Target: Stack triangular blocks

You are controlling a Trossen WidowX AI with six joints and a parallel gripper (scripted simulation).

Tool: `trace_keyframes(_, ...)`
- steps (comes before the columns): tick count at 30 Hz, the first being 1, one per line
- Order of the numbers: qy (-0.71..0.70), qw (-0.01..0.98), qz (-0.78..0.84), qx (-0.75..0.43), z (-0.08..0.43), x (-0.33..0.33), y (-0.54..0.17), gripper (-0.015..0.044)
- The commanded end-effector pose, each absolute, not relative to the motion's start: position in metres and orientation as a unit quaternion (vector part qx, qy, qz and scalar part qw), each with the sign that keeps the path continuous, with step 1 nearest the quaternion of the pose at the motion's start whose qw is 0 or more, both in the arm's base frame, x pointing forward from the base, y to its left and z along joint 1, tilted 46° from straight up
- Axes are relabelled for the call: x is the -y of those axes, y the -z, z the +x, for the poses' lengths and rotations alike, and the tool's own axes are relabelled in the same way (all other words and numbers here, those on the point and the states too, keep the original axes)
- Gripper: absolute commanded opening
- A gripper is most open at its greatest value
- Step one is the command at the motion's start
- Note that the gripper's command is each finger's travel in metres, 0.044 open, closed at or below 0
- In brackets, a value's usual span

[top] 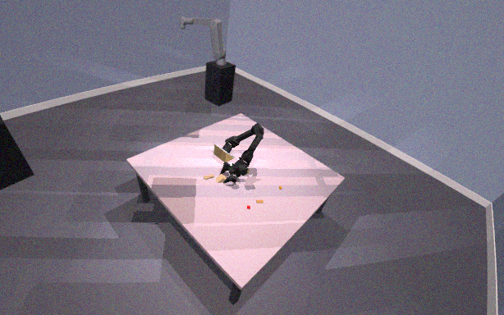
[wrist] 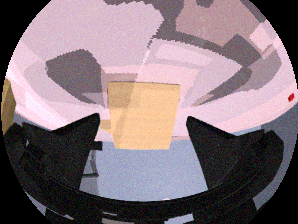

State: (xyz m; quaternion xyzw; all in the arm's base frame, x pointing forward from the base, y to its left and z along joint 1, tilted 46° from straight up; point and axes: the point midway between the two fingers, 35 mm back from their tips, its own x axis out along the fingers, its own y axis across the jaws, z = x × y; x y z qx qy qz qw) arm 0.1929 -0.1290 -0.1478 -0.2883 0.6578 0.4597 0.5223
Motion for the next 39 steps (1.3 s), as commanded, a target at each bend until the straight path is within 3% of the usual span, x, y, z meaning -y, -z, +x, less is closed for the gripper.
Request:
trace_keyframes(1, -0.462, 0.52, -0.289, -0.658, 0.1913, 0.1287, 0.1484, 0.044)
trace_keyframes(28, -0.462, 0.52, -0.289, -0.658, 0.1913, 0.1287, 0.1484, 0.044)
trace_keyframes(36, -0.46, 0.522, -0.288, -0.658, 0.1928, 0.1289, 0.1479, 0.023)
trace_keyframes(39, -0.46, 0.522, -0.288, -0.658, 0.1928, 0.1289, 0.1479, 0.021)
